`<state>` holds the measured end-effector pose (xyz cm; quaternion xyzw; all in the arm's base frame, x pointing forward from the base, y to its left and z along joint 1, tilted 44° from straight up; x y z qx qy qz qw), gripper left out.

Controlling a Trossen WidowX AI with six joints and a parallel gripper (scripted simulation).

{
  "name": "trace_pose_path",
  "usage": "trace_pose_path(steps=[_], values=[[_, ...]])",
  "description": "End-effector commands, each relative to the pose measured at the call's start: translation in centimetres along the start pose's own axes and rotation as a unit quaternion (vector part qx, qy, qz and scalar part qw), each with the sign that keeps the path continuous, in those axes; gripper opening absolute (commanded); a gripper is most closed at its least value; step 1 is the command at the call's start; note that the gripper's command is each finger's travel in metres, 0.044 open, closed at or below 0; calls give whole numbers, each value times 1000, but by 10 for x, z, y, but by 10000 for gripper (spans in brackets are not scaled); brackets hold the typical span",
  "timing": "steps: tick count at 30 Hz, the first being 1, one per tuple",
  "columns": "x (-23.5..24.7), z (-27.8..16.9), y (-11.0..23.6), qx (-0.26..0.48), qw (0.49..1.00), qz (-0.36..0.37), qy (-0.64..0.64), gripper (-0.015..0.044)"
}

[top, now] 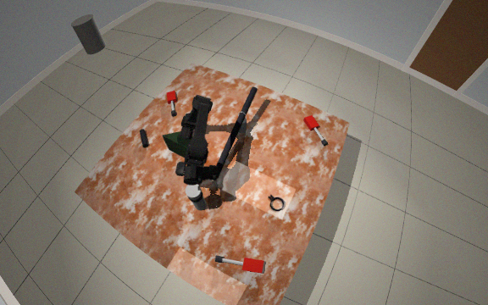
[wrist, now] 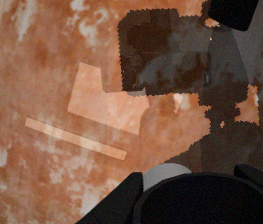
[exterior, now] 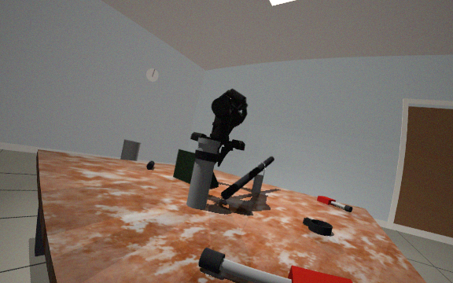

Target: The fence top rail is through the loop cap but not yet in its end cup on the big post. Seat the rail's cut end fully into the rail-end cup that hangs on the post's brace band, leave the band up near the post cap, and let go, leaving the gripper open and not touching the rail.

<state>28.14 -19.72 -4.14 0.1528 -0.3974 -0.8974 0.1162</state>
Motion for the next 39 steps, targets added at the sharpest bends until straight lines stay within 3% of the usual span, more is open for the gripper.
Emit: trace_pose_path(steps=[1, 39], values=[[-3, 1, -1, -4, 1000, 0, -14, 0], [-25, 1, -1, -4, 991, 0, -130, 0]])
Point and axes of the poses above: the point midway between the two fingers, 35 mm back from their tips, its own y axis back along the fingers, its own x axis across the jaws, z = x × y, the point moved 2 cm from there along y, back along the fingers, and after that the axes turned 7 degrees about -y, right-handed, at the moved point
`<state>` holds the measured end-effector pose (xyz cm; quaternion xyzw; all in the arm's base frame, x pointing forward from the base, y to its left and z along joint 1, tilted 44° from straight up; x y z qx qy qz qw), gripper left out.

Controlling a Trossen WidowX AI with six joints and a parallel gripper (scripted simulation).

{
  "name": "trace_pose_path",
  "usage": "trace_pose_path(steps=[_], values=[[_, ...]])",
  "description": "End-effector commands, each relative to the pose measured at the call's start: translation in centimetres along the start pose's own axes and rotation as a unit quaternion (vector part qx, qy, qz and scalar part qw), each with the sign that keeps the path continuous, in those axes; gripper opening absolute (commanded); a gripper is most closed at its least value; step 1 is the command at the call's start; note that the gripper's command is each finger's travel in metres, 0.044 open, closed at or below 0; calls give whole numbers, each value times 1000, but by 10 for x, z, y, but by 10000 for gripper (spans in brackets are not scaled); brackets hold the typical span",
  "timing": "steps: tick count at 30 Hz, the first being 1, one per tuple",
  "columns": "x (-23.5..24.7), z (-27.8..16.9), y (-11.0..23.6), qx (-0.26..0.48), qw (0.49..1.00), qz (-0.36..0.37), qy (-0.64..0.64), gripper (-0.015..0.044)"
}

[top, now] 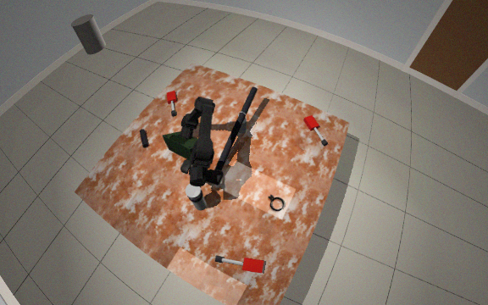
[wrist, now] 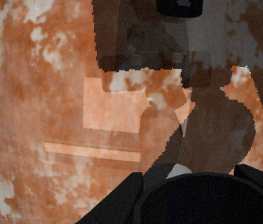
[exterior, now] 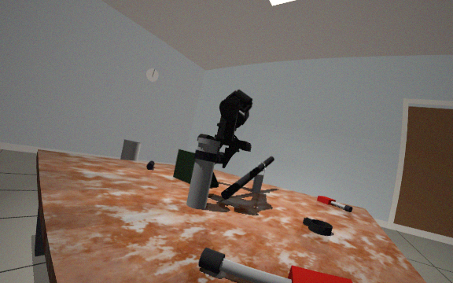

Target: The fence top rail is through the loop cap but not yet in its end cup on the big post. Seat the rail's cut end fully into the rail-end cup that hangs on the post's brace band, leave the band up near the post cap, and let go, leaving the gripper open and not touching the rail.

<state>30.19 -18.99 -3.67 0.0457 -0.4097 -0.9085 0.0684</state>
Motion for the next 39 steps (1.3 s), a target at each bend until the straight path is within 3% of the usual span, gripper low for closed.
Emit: trace_pose_path(steps=[1, 39], values=[[-3, 1, -2, -6, 1000, 0, -14, 0], [-7, 0, 0, -2, 999, 0, -37, 0]])
Point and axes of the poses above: the point midway between the two fingers, 35 mm back from their tips, its own y axis back along the fingers, its own x axis across the jaws, z = x × y, the point moved 2 cm from there along y, back along the fingers, and after that the axes turned 7 degrees about -y, right-handed, at the moved point
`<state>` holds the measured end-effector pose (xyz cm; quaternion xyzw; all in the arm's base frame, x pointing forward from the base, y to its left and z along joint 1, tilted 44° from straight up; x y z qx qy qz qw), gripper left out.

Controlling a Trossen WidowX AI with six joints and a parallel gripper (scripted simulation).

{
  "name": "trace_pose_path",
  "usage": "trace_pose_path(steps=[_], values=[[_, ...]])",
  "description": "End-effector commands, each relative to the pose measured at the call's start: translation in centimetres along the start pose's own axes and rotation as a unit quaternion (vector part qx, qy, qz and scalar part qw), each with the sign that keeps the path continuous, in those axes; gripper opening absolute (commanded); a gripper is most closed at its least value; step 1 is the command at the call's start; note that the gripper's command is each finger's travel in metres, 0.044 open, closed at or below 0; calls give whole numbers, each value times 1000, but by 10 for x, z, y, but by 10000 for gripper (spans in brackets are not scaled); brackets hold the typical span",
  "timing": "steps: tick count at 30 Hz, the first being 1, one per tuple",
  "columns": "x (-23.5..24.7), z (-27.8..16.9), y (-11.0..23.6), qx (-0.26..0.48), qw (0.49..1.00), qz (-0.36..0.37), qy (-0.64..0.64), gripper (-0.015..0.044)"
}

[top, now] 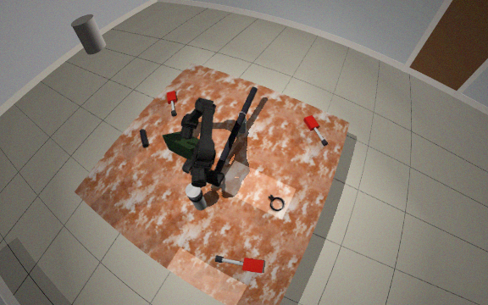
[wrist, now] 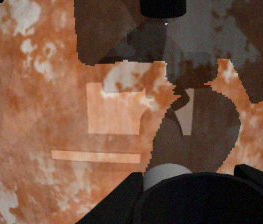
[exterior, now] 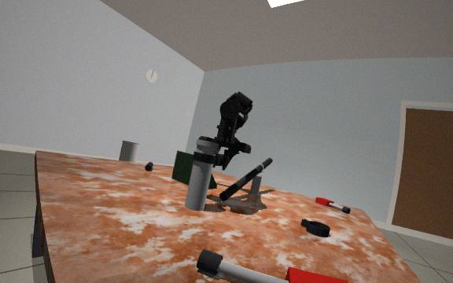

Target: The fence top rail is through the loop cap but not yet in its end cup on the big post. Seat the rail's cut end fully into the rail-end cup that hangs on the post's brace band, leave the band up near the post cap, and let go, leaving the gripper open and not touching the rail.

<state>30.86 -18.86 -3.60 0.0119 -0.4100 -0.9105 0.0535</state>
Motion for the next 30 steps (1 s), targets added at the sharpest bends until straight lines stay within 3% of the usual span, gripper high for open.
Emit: trace_pose_path(steps=[1, 4, 14, 21, 30], values=[[0, 0, 0, 0, 1000, 0, -1, 0], [0, 0, 0, 0, 1000, 0, -1, 0], [0, 1, 1, 0, 1000, 0, -1, 263], [2, 23, 24, -3, 1000, 1, -3, 440], [5, 36, 36, -4, 1000, 0, -11, 440]])
Point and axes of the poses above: the point midway between the two fingers, 35 mm back from their tips, its own y axis back along the fingers, its own x axis across the jaws, z = x × y, the point moved 2 cm from there along y, back along the fingers, and after that the axes turned 7 degrees about -y, right-handed, at the moved point
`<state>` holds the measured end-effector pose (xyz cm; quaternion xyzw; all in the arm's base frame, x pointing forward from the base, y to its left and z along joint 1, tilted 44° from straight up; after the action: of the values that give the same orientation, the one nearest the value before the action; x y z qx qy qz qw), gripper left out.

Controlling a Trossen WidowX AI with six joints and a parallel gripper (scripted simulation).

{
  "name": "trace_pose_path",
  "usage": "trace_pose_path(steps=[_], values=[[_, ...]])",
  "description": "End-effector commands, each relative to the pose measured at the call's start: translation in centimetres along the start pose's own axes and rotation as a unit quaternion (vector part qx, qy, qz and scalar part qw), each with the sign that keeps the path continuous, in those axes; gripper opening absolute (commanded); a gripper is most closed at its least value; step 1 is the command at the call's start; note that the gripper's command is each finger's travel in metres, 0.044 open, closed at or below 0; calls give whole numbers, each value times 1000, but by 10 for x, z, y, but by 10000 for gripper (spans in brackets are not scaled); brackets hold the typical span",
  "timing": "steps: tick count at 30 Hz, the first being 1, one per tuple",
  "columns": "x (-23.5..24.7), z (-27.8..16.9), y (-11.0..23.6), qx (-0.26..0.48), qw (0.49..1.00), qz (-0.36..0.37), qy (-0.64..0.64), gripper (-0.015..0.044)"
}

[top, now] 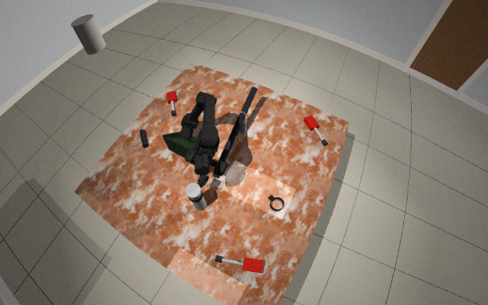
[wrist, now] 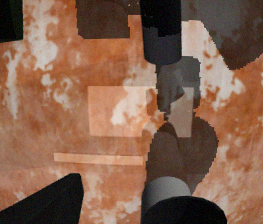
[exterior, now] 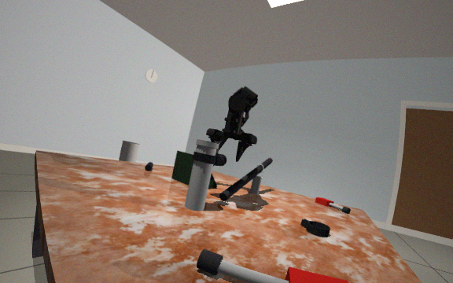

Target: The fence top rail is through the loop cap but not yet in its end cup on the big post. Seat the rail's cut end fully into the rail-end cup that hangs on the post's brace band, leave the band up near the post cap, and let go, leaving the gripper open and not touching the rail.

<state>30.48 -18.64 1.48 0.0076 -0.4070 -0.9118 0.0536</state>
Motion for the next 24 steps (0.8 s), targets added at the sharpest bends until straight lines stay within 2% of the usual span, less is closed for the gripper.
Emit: trace_pose_path(steps=[1, 4, 7, 10, 14, 24], values=[[1, 3, 3, 0, 999, -9, -32, 440], [5, 20, 21, -3, 985, -47, -167, 440], [10, 38, 38, -18, 948, -85, -305, 440], [17, 57, 53, -44, 892, -120, -434, 440], [26, 84, 70, -96, 790, -155, -586, 440], [40, 119, 88, -184, 617, -173, -745, 440]])
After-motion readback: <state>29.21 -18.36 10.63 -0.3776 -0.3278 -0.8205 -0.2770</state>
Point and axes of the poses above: the point midway between the two fingers, 35 mm back from their tips, its own y axis back along the fingers, its own x axis across the jaws, z = x × y, the point moved 2 cm from there along y, back along the fingers, and after that the axes turned 7 degrees about -y, right-handed, at the moved point
